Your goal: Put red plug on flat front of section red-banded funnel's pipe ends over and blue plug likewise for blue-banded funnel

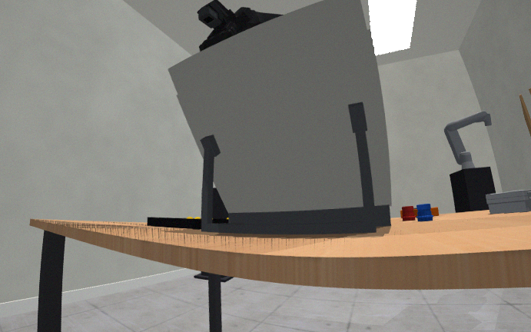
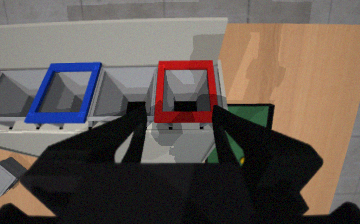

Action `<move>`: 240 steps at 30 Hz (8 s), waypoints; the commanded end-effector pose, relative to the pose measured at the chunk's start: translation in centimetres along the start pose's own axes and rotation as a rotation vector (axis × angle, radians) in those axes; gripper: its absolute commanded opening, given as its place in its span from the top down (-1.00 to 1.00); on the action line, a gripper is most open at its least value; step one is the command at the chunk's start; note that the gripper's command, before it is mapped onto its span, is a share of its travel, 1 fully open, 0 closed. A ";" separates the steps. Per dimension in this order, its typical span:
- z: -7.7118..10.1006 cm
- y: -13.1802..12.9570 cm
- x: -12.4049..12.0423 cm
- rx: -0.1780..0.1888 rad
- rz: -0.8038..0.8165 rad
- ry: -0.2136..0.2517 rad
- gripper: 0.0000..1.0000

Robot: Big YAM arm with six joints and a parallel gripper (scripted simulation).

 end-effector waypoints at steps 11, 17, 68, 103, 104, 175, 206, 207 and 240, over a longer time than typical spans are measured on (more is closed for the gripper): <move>0.8 -0.2 2.0 0.003 0.014 -0.061 -0.17; 0.8 -0.2 1.9 0.004 0.018 -0.075 -0.17; 2.9 3.1 -24.1 -0.076 0.015 0.216 -0.17; 1.1 6.5 -29.8 -0.097 0.039 0.305 -0.17; 1.1 6.3 -29.7 -0.101 0.024 0.321 -0.17; -0.8 2.7 -29.8 -0.100 0.024 0.319 -0.60; -7.8 -11.3 -29.6 -0.115 0.013 0.353 -0.60; -7.9 -12.2 -29.6 -0.115 0.013 0.353 -0.60; -9.9 -26.8 -29.9 -0.142 -0.037 0.331 -0.60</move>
Point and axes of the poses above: the point where the finger pads meet when closed, its own z axis back along the fingers, its own y axis across the jaws, x = y × z, the point moved 8 cm from there along z, back along the fingers, and after that the axes turned 15 degrees about -z, right-handed, at the moved point
